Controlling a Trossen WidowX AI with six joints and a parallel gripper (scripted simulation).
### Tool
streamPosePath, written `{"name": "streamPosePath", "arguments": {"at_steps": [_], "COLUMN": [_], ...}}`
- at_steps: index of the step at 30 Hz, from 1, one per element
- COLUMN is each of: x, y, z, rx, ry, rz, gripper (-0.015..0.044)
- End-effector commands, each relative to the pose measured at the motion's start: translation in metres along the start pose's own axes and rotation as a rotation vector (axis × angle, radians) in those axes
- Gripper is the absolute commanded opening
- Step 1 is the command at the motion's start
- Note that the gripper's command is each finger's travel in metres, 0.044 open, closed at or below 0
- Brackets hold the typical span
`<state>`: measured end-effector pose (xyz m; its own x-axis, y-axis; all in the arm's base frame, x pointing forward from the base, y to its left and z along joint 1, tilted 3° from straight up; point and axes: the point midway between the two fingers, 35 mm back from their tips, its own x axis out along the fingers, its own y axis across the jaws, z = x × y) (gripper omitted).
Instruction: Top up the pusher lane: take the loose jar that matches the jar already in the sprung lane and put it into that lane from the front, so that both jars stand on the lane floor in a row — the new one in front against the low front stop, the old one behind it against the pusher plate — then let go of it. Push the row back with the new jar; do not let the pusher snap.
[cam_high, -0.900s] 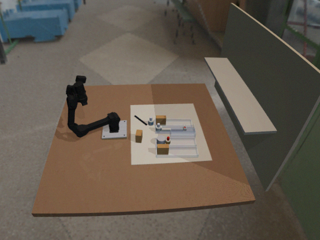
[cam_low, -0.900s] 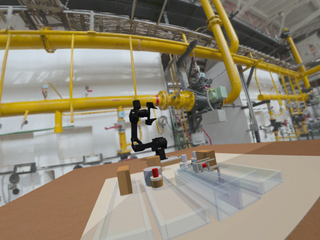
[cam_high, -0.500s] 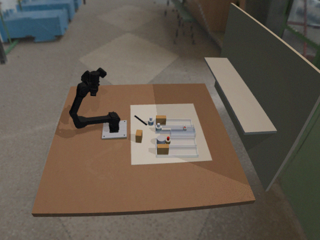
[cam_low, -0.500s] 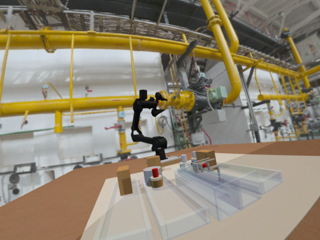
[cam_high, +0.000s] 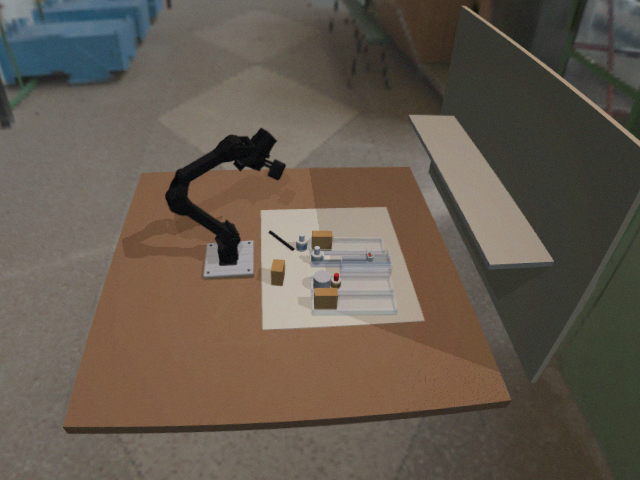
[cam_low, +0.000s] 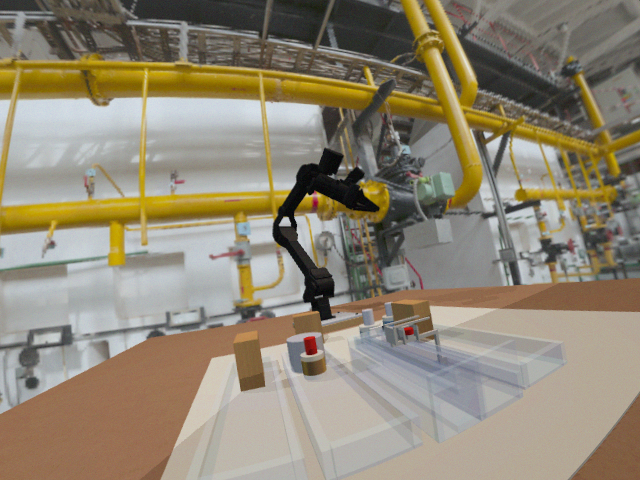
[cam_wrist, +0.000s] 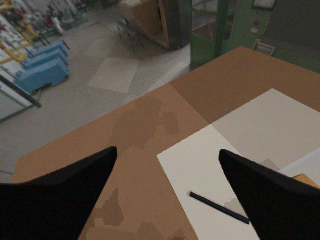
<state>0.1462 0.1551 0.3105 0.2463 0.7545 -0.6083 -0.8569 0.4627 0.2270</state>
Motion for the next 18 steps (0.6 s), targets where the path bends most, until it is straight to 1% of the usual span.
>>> {"name": "streamPosePath", "arguments": {"at_steps": [1,7,12,13,18], "x": [0.036,0.075,0.095,0.097,0.092], "y": [-0.06,-0.136,-0.185,-0.189,-0.198], "z": [-0.018,-0.066,-0.117,-0.122,-0.126], "rx": [0.287,0.641,0.864,0.882,0.888], "ry": [0.193,0.463,0.67,0.69,0.697], "rz": [-0.147,-0.395,-0.629,-0.654,-0.663], "gripper": [0.044,0.044,0.044,0.044,0.044]}}
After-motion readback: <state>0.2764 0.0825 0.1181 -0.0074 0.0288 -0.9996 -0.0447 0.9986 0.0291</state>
